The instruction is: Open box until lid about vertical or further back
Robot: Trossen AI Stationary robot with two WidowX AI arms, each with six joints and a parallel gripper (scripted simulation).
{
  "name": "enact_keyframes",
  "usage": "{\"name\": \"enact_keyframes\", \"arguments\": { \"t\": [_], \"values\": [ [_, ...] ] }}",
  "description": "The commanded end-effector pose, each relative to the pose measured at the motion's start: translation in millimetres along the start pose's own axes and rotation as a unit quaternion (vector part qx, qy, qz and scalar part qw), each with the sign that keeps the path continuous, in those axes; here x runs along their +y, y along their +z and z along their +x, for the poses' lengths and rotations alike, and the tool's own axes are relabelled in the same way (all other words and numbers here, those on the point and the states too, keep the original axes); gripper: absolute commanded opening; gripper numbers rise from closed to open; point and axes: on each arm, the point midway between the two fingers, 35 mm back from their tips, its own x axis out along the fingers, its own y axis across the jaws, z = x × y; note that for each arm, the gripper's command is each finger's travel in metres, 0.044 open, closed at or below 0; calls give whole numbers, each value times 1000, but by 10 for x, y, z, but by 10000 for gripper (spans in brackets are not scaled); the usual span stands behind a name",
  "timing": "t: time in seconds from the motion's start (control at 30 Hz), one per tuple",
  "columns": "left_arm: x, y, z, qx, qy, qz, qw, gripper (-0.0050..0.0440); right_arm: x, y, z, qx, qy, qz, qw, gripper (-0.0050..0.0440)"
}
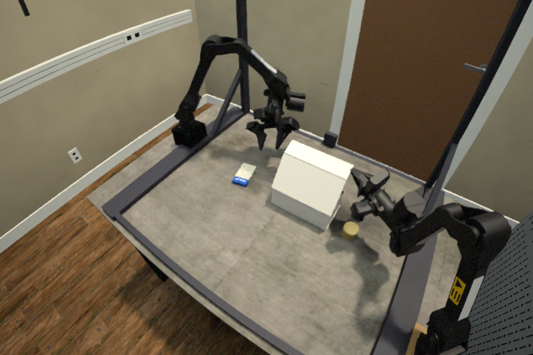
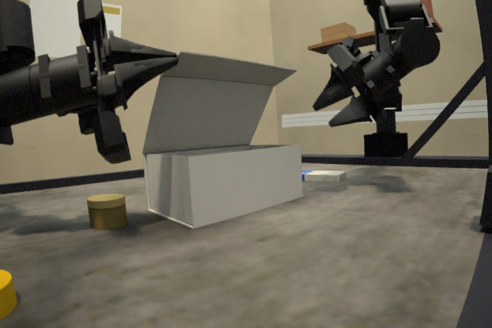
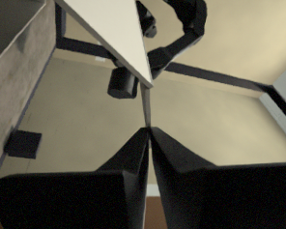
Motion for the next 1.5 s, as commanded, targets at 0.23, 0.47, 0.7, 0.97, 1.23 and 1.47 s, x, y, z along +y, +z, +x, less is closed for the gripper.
{"name": "enact_keyframes", "arguments": {
  "t": [0.23,0.47,0.7,0.97,1.23,1.47],
  "values": [
    [-111,-28,22,3,-15,-6,1000,6,161,-9,6,2,5,8,1000,60],
    [-111,-28,22,3,-15,-6,1000,6,204,-21,19,2,5,8,1000,60],
    [-111,-28,22,3,-15,-6,1000,6,265,-37,37,2,5,8,1000,60],
    [-111,-28,22,3,-15,-6,1000,6,316,-54,51,2,5,8,1000,60],
    [-111,-28,22,3,-15,-6,1000,6,383,-69,77,2,5,9,1000,60],
    [-111,-28,22,3,-15,-6,1000,6,425,-80,92,2,5,9,1000,60]
  ]
}}
